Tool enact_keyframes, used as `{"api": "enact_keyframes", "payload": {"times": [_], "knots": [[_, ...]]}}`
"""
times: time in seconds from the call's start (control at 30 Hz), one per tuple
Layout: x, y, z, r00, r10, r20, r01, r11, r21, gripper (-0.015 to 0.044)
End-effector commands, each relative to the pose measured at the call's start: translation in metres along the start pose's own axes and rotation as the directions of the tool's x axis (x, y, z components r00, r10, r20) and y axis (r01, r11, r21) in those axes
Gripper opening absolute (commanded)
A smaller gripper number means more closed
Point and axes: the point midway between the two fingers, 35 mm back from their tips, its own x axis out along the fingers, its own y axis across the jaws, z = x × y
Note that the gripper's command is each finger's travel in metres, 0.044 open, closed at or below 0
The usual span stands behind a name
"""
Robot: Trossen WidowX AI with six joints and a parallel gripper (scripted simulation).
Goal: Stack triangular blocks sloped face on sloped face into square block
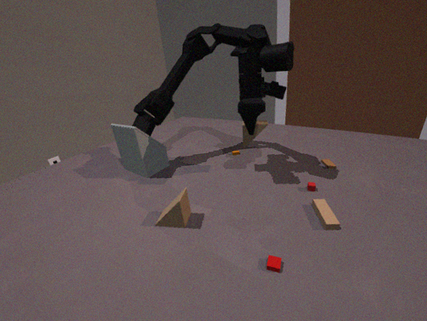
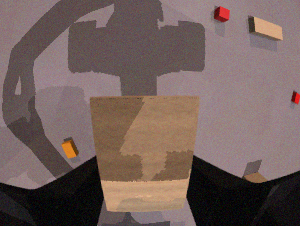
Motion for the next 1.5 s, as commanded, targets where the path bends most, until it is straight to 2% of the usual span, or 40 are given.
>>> {"api": "enact_keyframes", "payload": {"times": [0.0, 0.63, 0.97, 1.47], "knots": [[-0.003, -0.02, -0.006, 1.0, -0.017, -0.006, 0.017, 1.0, 0.009, 0.0], [-0.022, -0.102, -0.043, 0.997, -0.072, -0.025, 0.072, 0.997, 0.033, 0.0], [-0.032, -0.136, -0.069, 0.997, -0.077, -0.032, 0.08, 0.992, 0.102, 0.0], [-0.044, -0.184, -0.122, 0.997, -0.07, -0.043, 0.073, 0.994, 0.078, 0.0]]}}
